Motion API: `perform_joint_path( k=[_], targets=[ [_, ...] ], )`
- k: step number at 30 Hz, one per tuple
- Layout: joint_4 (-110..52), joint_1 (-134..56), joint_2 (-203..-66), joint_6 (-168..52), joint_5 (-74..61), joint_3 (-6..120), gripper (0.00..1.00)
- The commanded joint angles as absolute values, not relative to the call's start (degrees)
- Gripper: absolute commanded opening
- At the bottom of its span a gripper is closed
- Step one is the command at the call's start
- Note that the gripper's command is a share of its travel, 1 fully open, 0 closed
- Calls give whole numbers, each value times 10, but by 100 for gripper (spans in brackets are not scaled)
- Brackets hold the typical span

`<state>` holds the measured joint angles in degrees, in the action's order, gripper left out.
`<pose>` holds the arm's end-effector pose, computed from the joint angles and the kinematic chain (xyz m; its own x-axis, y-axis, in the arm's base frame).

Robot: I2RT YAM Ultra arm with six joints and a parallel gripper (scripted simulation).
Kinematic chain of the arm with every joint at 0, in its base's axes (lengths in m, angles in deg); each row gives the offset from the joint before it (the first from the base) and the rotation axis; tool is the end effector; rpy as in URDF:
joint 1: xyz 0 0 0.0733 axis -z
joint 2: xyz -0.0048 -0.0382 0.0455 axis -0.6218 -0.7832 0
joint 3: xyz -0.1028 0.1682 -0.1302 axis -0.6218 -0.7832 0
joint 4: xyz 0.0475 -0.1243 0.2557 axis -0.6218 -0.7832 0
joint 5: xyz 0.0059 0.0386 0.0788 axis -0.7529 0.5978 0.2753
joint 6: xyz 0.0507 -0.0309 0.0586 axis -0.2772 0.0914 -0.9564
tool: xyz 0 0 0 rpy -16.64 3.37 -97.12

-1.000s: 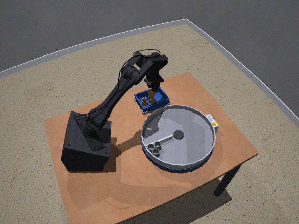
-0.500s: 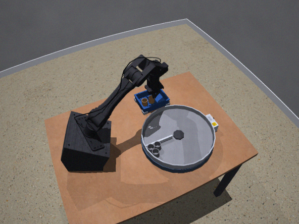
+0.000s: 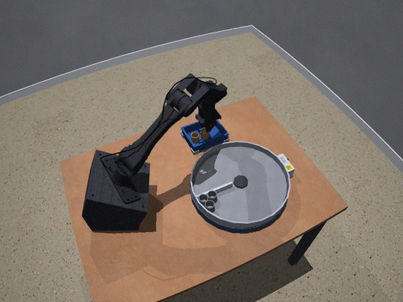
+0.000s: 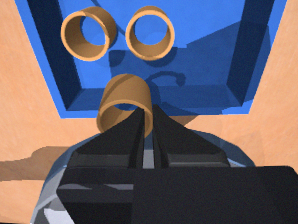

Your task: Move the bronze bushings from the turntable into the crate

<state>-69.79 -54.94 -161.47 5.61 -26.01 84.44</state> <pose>0.4574 0.1102 0.1142 -0.2408 -0.9553 0.1715 -0.8996 0.1533 -0.4088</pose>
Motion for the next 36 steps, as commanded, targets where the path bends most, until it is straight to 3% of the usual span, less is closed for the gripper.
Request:
perform_joint_path(
  k=[1, 36],
  targets=[
    [-695, -560, -1597, 61, -252, 856, 0],
    [-687, -559, -1602, 62, -252, 854, 0]
  ],
)
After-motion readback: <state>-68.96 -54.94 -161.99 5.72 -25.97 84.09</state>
